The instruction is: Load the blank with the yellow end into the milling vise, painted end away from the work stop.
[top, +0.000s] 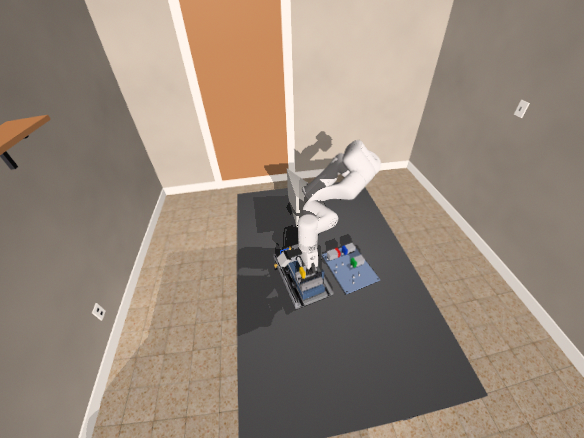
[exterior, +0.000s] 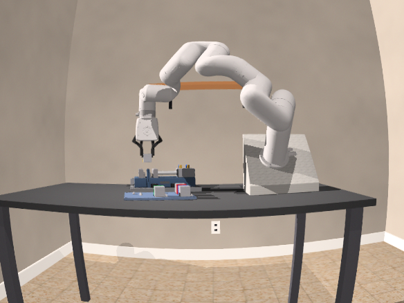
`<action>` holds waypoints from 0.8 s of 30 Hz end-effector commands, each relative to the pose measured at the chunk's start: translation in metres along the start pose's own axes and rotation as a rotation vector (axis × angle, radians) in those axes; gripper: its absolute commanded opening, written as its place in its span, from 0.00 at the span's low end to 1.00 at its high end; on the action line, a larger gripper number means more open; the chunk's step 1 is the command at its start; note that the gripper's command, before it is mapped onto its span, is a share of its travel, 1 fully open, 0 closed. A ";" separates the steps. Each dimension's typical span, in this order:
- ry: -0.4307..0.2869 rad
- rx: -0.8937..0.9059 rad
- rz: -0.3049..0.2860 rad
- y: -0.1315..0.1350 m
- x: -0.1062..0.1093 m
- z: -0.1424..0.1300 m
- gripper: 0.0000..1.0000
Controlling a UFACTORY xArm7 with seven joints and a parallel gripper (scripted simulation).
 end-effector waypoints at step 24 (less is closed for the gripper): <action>0.005 0.000 0.004 0.000 -0.009 0.000 0.00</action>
Point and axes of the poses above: the point where the finger pads meet when closed, its own x axis back along the fingers, its own y axis across the jaws, z = x × y, the point moved 2 cm from there along x, back along the fingers
